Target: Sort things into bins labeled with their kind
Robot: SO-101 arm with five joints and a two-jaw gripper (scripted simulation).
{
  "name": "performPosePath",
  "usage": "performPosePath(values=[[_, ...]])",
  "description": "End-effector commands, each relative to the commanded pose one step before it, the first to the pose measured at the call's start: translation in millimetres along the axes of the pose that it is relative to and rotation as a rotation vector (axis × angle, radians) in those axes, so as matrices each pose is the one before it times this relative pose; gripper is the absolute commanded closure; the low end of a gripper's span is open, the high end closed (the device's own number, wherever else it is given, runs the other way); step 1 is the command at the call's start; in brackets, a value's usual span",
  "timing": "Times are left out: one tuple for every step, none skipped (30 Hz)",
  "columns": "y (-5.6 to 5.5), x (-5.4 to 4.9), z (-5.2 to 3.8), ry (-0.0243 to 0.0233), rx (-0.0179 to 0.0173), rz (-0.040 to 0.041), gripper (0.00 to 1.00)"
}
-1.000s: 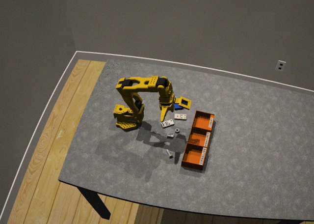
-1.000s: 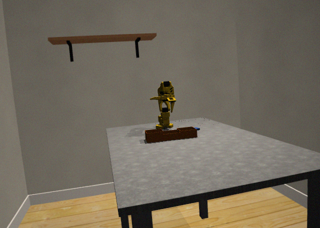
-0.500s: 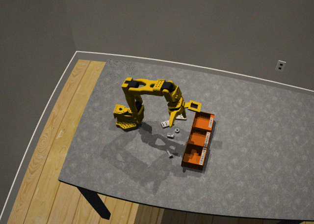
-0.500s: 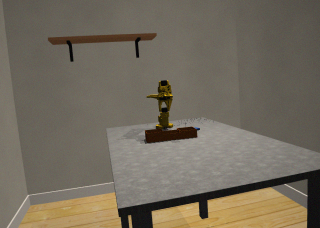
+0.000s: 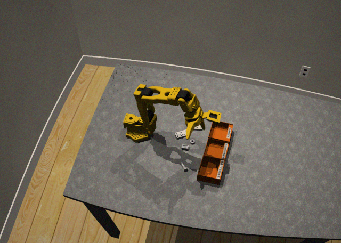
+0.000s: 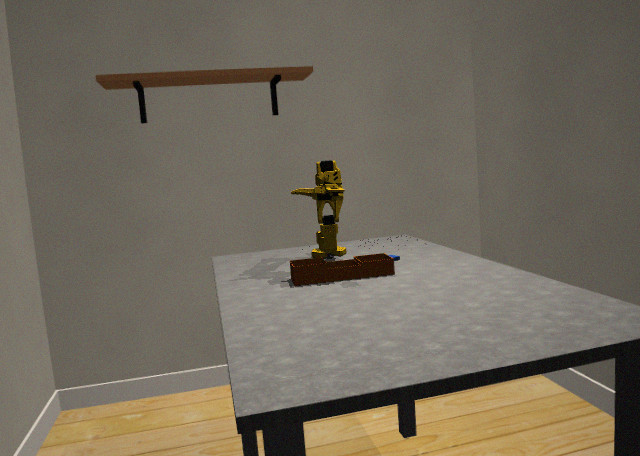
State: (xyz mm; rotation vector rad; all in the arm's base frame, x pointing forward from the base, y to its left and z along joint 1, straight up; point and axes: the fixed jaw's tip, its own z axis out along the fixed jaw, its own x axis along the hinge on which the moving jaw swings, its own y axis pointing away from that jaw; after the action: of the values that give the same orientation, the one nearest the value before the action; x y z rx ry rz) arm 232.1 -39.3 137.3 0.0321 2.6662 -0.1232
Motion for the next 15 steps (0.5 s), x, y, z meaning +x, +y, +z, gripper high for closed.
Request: performPosePath(values=[[-3.27, -7.94, -5.431, -0.05030, 0.01199, 0.00121, 0.00], [0.00, 0.00, 0.000, 0.00000, 0.00000, 0.00000, 0.00], [0.00, 0.00, 0.000, 0.00000, 0.00000, 0.00000, 0.00], [0.00, 0.00, 0.000, 0.00000, 0.00000, 0.00000, 0.00], [0.00, 0.00, 0.000, 0.00000, 0.00000, 0.00000, 0.00], [0.00, 0.00, 0.000, 0.00000, 0.00000, 0.00000, 0.00], [0.00, 0.00, 0.000, 0.00000, 0.00000, 0.00000, 0.00], [0.00, 0.00, 0.000, 0.00000, 0.00000, 0.00000, 0.00], [0.00, 0.00, 0.000, 0.00000, 0.00000, 0.00000, 0.00], [0.00, 0.00, 0.000, 0.00000, 0.00000, 0.00000, 0.00], [-5.12, -5.93, 1.359, -0.02457, 0.01310, 0.00095, 0.00], [0.00, 0.00, 0.000, 0.00000, 0.00000, 0.00000, 0.00], [0.00, 0.00, 0.000, 0.00000, 0.00000, 0.00000, 0.00], [0.00, 0.00, 0.000, 0.00000, 0.00000, 0.00000, 0.00], [0.00, 0.00, 0.000, 0.00000, 0.00000, 0.00000, 0.00]])
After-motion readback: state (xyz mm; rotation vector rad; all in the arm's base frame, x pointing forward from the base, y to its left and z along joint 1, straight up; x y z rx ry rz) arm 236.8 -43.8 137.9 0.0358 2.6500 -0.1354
